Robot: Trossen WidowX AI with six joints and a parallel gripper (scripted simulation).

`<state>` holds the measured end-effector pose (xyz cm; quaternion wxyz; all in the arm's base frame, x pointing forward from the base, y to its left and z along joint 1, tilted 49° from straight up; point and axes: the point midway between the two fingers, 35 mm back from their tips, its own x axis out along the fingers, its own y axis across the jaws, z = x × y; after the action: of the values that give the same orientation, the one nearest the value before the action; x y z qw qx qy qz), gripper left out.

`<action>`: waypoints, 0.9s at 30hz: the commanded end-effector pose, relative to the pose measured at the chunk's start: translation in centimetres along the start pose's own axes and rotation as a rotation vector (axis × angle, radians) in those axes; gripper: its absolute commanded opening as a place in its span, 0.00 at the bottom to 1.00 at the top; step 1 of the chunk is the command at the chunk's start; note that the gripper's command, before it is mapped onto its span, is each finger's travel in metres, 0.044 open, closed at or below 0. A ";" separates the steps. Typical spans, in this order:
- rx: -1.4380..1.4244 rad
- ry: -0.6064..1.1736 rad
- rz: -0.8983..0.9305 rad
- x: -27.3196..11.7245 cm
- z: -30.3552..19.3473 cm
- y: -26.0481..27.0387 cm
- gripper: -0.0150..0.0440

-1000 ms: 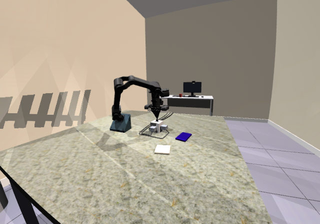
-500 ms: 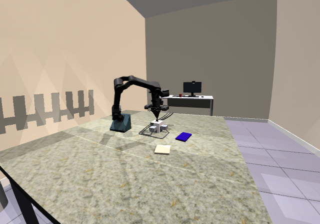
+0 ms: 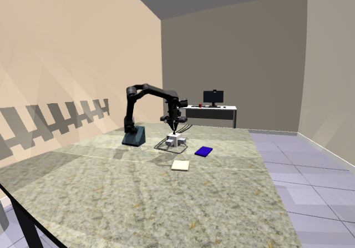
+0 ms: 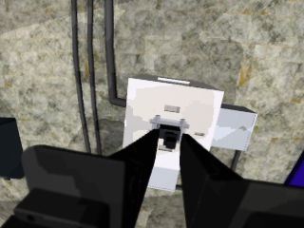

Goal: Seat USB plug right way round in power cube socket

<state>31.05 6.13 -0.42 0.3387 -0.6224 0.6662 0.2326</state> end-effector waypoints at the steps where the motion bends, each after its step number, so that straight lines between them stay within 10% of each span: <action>1: 0.001 -0.001 0.000 0.0 0.0 0.0 0.42; 27: 0.000 -0.001 -0.001 -1.1 0.1 0.0 0.42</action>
<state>30.92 6.56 0.07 0.3338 -0.6241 0.6668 0.2332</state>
